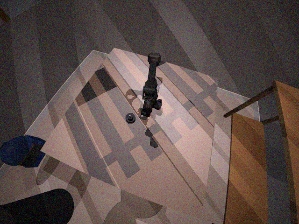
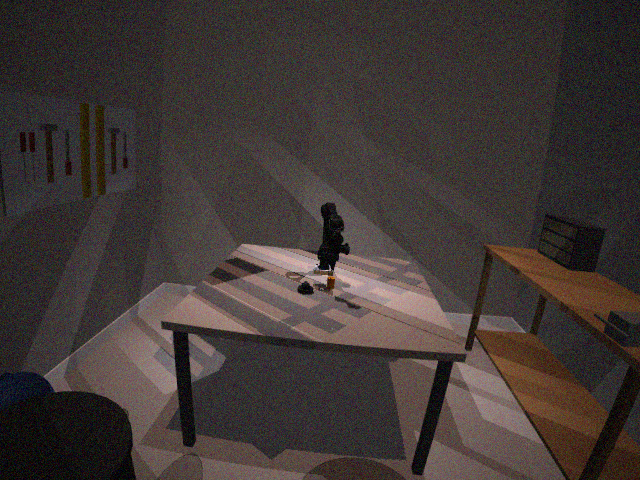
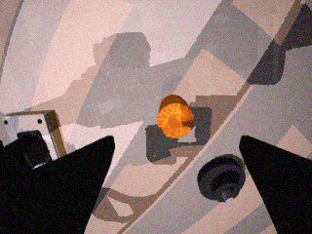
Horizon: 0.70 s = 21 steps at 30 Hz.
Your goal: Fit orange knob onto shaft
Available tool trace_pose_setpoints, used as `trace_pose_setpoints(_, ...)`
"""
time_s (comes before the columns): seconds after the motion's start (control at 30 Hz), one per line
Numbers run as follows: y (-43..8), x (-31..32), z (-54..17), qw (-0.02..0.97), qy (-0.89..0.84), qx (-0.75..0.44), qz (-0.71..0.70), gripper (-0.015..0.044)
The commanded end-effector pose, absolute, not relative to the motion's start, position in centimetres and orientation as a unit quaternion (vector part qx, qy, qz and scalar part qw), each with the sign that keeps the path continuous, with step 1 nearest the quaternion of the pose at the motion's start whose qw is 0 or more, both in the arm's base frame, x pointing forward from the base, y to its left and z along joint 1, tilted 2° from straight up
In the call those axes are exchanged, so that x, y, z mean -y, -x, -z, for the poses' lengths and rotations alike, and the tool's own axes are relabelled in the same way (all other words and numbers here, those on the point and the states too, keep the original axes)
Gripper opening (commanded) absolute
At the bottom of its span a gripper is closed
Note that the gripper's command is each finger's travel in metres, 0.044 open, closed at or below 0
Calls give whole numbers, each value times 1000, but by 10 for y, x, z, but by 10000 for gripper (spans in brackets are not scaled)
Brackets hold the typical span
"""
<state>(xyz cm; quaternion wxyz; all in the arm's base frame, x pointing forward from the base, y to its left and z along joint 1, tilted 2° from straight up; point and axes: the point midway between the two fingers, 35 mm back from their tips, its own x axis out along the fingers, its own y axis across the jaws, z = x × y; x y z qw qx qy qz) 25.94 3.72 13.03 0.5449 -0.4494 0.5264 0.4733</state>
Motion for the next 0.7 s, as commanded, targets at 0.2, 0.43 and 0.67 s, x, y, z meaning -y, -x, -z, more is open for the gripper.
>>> trace_pose_setpoints(0.2,-261,-33,-134,537,466,-541,-450,440)
trace_pose_setpoints(0.43,-261,-33,-99,535,468,-539,-452,440)
trace_pose_setpoints(0.67,-261,-32,-84,535,468,-539,-452,440)
